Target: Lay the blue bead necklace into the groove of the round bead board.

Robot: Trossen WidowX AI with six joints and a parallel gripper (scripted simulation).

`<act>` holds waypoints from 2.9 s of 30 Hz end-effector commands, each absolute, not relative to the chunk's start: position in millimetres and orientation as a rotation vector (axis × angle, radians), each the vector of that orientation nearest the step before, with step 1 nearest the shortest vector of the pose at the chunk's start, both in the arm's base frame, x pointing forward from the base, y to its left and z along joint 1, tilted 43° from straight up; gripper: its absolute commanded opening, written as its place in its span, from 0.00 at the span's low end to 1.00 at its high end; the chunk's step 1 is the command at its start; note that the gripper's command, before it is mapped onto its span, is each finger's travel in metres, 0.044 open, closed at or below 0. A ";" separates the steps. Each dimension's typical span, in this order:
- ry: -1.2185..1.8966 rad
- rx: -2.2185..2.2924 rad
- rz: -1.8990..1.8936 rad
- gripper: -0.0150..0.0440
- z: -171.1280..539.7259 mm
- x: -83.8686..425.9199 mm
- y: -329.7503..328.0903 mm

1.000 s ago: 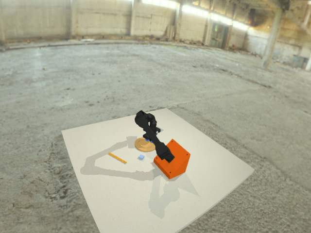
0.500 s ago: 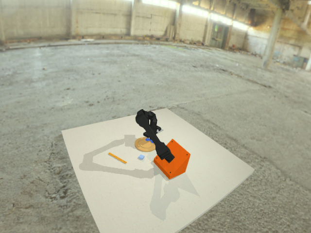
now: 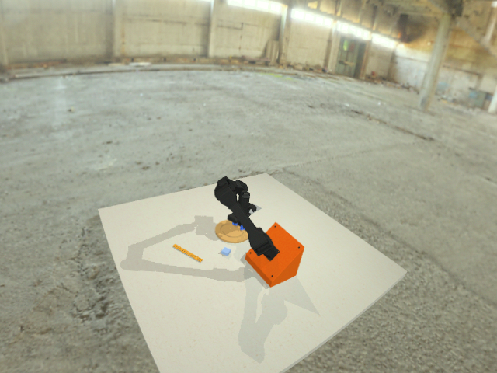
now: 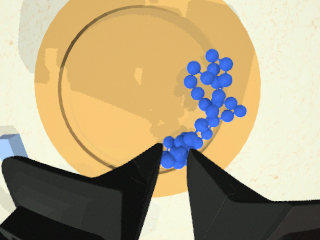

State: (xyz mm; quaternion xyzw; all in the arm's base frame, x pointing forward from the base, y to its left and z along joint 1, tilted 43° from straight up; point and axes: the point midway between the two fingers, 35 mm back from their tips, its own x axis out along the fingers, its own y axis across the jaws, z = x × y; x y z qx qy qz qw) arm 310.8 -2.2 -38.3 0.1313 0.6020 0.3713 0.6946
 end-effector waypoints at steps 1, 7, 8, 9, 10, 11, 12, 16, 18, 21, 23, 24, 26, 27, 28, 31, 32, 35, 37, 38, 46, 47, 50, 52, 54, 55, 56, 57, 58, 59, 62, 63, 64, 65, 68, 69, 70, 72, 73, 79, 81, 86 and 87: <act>1.345 0.296 0.830 0.25 -36.9 308.0 0.8; 1.345 0.296 0.830 0.25 -39.8 308.1 3.4; 1.345 0.296 0.830 0.25 -41.0 308.1 4.5; 1.345 0.296 0.830 0.25 -42.2 308.1 5.5; 1.345 0.296 0.830 0.25 -43.4 308.1 6.6; 1.344 0.296 0.830 0.25 -44.5 308.1 7.7; 1.344 0.296 0.831 0.25 -45.7 308.1 8.8; 1.344 0.297 0.831 0.25 -50.3 308.0 13.2; 1.344 0.297 0.831 0.25 -51.7 307.9 14.5; 1.344 0.297 0.831 0.25 -51.9 307.9 14.7; 1.334 0.287 0.827 0.30 -48.7 311.0 11.7; 1.334 0.287 0.827 0.34 -48.7 311.0 11.7; 1.334 0.287 0.827 0.43 -48.7 311.0 11.7; 1.334 0.287 0.827 0.48 -48.7 311.0 11.7; 1.334 0.287 0.827 0.52 -48.7 311.0 11.7; 1.334 0.287 0.827 0.65 -48.7 311.0 11.7; 1.334 0.287 0.827 0.70 -48.7 311.0 11.7; 1.334 0.288 0.827 0.83 -48.3 310.9 11.4; 1.337 0.290 0.828 0.92 -45.3 310.2 8.4; 1.339 0.292 0.829 0.97 -42.9 309.6 6.2; 1.345 0.297 0.831 1.00 -37.1 306.5 1.4; 1.345 0.296 0.830 1.00 -36.7 306.5 1.1; 1.345 0.296 0.830 1.00 -36.7 306.5 1.1; 1.345 0.296 0.830 1.00 -36.7 306.5 1.1; 1.345 0.296 0.830 1.00 -36.7 306.5 1.1; 1.345 0.296 0.830 1.00 -36.7 306.5 1.1; 1.345 0.296 0.830 1.00 -36.7 306.5 1.1; 1.345 0.296 0.830 1.00 -36.7 306.5 1.1; 1.345 0.296 0.830 1.00 -36.7 306.5 1.1; 1.345 0.296 0.830 1.00 -36.7 306.5 1.1; 1.345 0.296 0.830 1.00 -36.7 306.5 1.1; 1.345 0.296 0.830 1.00 -36.7 306.5 1.1; 1.345 0.296 0.830 1.00 -36.7 306.5 1.1; 1.345 0.296 0.830 1.00 -36.7 306.5 1.1; 1.345 0.296 0.830 1.00 -36.7 306.5 1.1; 1.345 0.296 0.830 1.00 -36.7 306.5 1.1; 1.345 0.296 0.830 1.00 -36.7 306.5 1.1; 1.345 0.296 0.830 1.00 -36.7 306.5 1.1; 1.345 0.296 0.830 1.00 -36.7 306.5 1.1; 1.345 0.296 0.830 1.00 -36.7 306.5 1.1; 1.345 0.296 0.830 1.00 -36.7 306.5 1.1; 1.411 0.415 0.729 0.87 -35.9 305.4 -1.1; 1.453 0.496 0.657 0.82 -35.4 304.6 -2.5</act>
